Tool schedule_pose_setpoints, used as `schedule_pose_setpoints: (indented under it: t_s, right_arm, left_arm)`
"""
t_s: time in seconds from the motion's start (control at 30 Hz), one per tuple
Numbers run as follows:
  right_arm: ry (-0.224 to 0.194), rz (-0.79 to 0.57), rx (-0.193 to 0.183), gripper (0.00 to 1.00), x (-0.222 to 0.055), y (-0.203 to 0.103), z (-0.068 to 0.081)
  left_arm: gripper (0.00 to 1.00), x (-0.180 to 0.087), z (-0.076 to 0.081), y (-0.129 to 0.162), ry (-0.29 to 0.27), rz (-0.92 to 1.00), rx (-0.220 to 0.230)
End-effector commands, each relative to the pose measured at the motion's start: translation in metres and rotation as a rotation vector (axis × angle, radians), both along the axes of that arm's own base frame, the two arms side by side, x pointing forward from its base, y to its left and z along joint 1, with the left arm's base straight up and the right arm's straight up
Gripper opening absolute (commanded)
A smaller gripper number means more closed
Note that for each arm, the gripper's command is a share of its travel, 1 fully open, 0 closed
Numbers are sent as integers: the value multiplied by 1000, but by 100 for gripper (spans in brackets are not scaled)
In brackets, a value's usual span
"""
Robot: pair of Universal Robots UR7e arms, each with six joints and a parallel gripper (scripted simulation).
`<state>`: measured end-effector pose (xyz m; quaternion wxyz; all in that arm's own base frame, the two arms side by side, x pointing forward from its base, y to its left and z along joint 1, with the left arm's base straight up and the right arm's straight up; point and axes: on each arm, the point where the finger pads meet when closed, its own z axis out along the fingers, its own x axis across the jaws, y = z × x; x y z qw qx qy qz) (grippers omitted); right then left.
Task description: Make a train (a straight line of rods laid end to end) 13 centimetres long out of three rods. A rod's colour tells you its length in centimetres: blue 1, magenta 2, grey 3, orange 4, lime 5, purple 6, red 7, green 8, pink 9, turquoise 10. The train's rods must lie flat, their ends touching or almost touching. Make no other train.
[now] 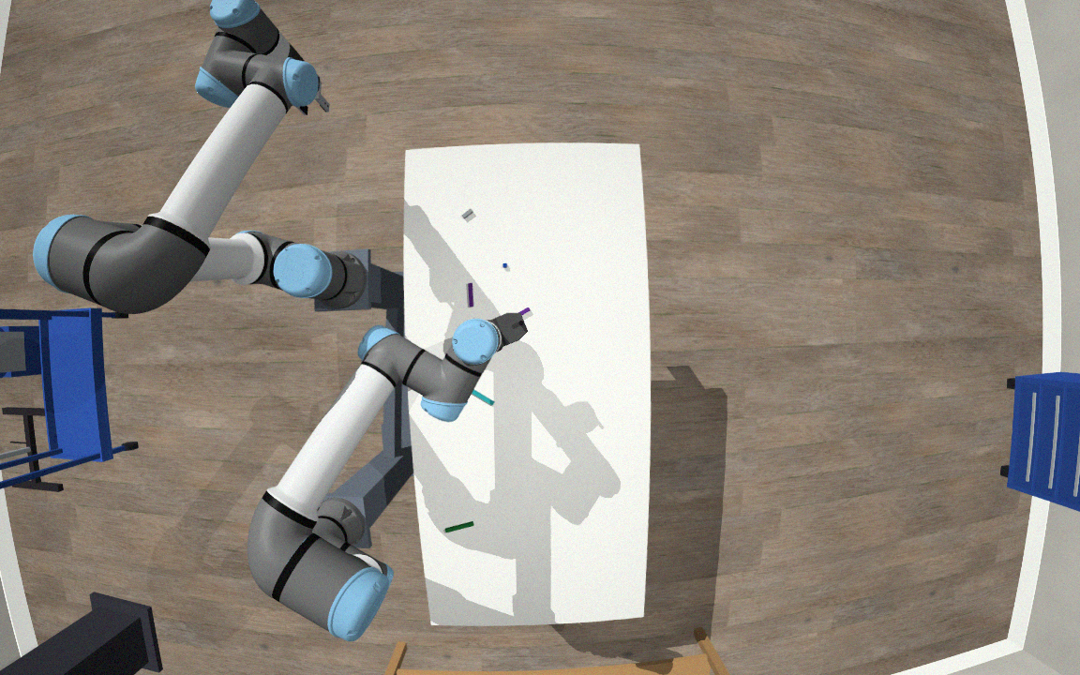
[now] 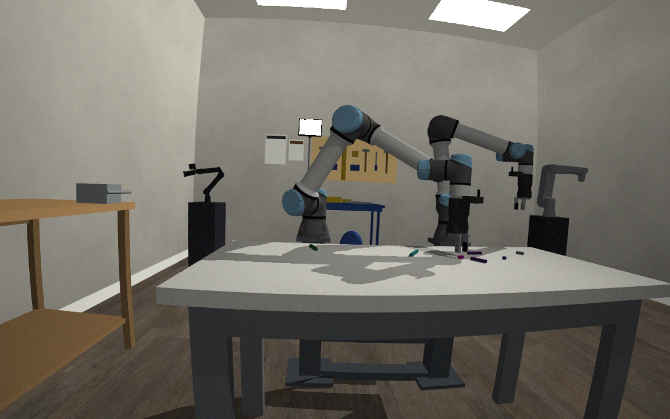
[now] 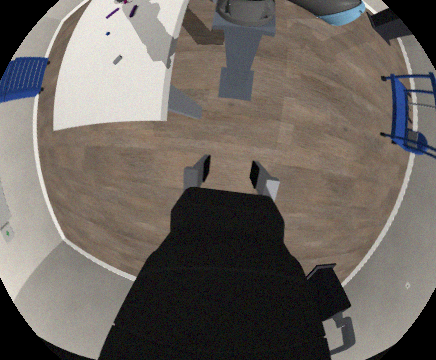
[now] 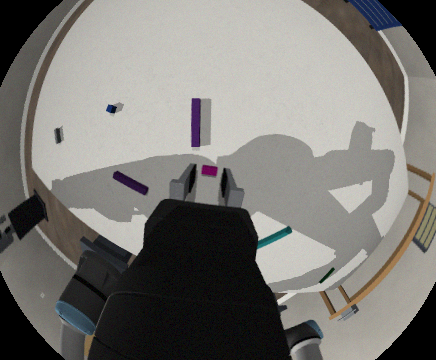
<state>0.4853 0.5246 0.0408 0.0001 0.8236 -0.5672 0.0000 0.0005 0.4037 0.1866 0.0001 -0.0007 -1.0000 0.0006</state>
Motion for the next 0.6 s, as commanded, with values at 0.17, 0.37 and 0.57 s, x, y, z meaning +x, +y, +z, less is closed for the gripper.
schedule_pose_setpoints:
  t_s: [0.17,0.37,0.57]
  right_arm:
    - [-1,0,2,70,0,0,-4]
    - [-1,0,2,70,0,0,-4]
    - [-1,0,2,70,0,0,-4]
  left_arm:
    - [100,0,0,0,0,0,1]
    - [100,0,0,0,0,0,1]
    - [100,0,0,0,0,0,1]
